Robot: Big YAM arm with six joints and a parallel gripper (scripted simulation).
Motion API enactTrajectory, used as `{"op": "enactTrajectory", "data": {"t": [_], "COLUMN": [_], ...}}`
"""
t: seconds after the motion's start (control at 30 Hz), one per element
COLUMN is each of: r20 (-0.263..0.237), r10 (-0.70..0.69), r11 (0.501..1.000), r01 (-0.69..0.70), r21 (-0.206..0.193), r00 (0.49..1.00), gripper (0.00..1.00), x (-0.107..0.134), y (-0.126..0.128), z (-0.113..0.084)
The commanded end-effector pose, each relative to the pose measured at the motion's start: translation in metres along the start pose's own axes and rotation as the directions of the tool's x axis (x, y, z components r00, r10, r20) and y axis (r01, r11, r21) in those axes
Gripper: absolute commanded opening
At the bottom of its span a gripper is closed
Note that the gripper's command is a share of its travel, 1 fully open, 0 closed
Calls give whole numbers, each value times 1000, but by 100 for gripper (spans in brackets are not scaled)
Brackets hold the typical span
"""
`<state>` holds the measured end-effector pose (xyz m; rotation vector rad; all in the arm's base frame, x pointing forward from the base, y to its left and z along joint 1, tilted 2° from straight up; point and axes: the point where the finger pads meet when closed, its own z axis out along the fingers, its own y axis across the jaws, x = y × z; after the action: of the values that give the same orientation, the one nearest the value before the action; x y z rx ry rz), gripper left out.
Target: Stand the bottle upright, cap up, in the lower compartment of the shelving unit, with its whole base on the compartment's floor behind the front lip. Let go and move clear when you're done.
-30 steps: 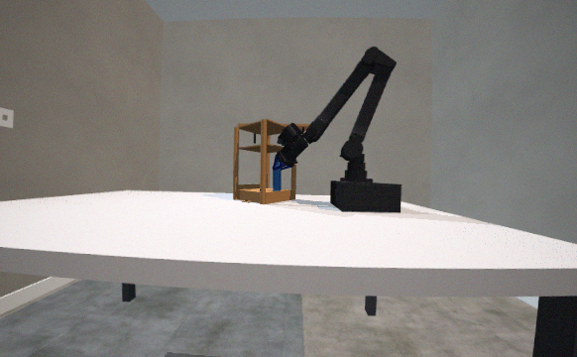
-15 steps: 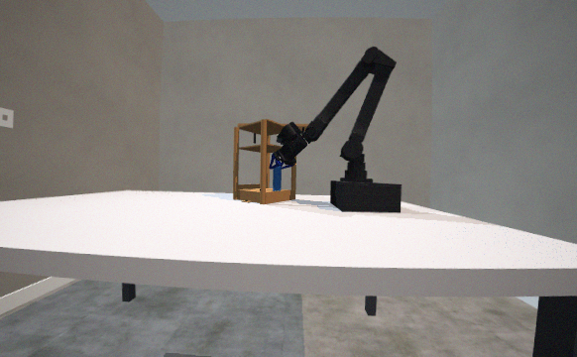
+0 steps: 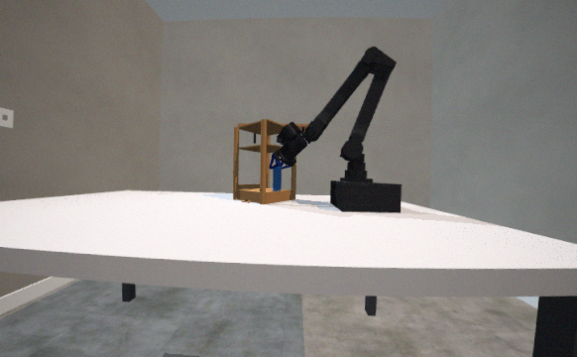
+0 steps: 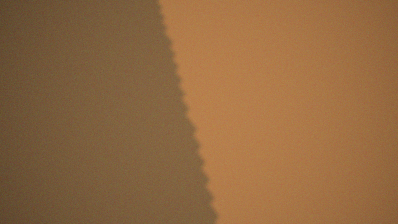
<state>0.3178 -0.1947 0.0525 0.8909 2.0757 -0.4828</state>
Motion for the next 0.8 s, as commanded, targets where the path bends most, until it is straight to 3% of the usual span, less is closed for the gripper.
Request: {"op": "enactTrajectory", "data": {"t": [0.0,0.33,0.77], "r20": [39,39,24], "r10": [20,21,16], "r11": [1000,1000,1000], "r01": [-20,-21,-16], "r21": [0,1,-6], "r00": [999,999,1000], "gripper": [73,73,73], "x": [-15,-13,9], "y": [-2,-2,1], "z": [3,1,-23]}}
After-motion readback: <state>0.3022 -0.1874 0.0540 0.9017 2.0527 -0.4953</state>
